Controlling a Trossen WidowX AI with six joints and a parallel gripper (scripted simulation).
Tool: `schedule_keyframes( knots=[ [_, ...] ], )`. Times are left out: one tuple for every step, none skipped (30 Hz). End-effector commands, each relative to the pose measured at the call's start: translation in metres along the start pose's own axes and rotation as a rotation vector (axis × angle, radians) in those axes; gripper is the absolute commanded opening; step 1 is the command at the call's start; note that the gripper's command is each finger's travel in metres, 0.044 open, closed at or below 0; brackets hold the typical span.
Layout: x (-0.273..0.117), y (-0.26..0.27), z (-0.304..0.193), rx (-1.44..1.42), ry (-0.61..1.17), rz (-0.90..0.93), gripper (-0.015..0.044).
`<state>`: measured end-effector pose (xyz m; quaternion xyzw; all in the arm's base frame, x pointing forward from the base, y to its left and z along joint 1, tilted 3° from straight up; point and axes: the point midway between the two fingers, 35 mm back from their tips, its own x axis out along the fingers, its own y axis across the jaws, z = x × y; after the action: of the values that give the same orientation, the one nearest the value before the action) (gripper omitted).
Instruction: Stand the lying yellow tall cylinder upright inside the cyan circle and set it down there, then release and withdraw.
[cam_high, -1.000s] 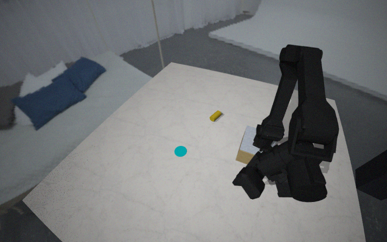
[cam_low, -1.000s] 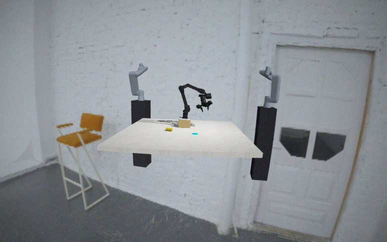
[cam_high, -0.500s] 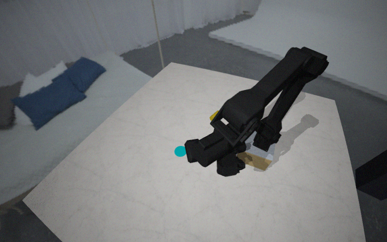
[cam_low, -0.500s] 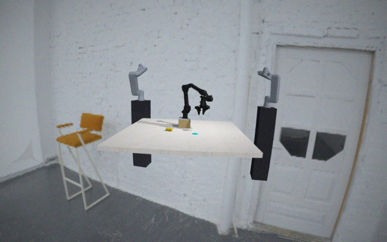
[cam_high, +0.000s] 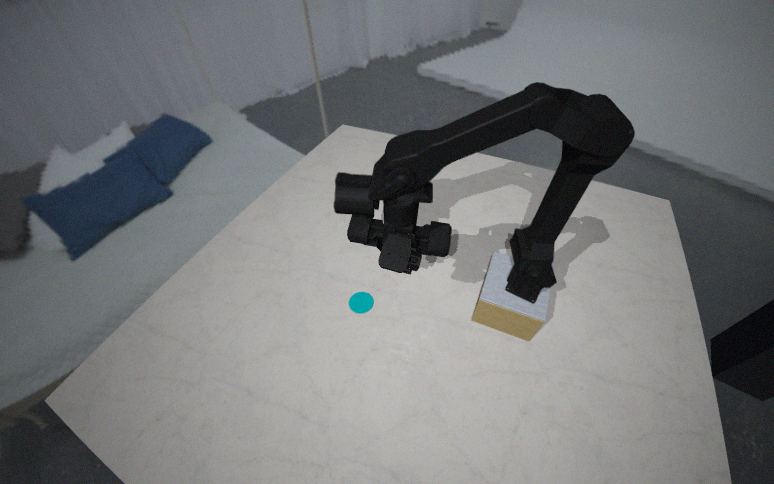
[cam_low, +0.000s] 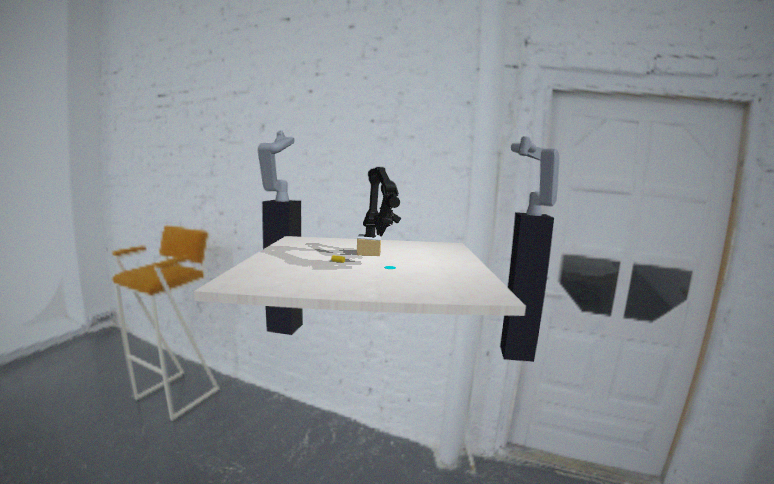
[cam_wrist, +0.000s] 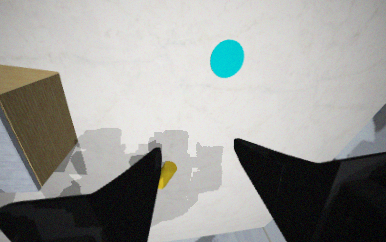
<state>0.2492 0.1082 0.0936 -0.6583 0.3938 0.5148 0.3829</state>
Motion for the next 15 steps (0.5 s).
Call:
schedule_keyframes(
  knots=[
    [0.015,-0.003,-0.039,0.112,-0.036,0.046,0.0309],
    [0.018,-0.002,-0.050,0.142,-0.045,0.056,0.0309],
    [0.022,-0.001,-0.060,0.173,-0.054,0.066,0.0309],
    [0.026,0.000,-0.071,0.204,-0.063,0.074,0.0309],
    [0.029,0.002,-0.082,0.234,-0.073,0.082,0.0309],
    [0.033,0.004,-0.092,0.266,-0.083,0.090,0.0309],
    [0.036,0.007,-0.103,0.297,-0.093,0.096,0.0309],
    [0.039,0.010,-0.113,0.328,-0.104,0.102,0.0309],
    [0.043,0.014,-0.124,0.360,-0.114,0.107,0.0309],
    [0.046,0.018,-0.135,0.391,-0.124,0.111,0.0309],
    [0.049,0.023,-0.145,0.423,-0.135,0.115,0.0309],
    [0.053,0.028,-0.155,0.455,-0.145,0.117,0.0309],
    [0.056,0.034,-0.165,0.487,-0.156,0.119,0.0309],
    [0.059,0.040,-0.175,0.519,-0.166,0.120,0.0309],
    [0.061,0.045,-0.183,0.545,-0.175,0.121,0.0309]
  ],
)
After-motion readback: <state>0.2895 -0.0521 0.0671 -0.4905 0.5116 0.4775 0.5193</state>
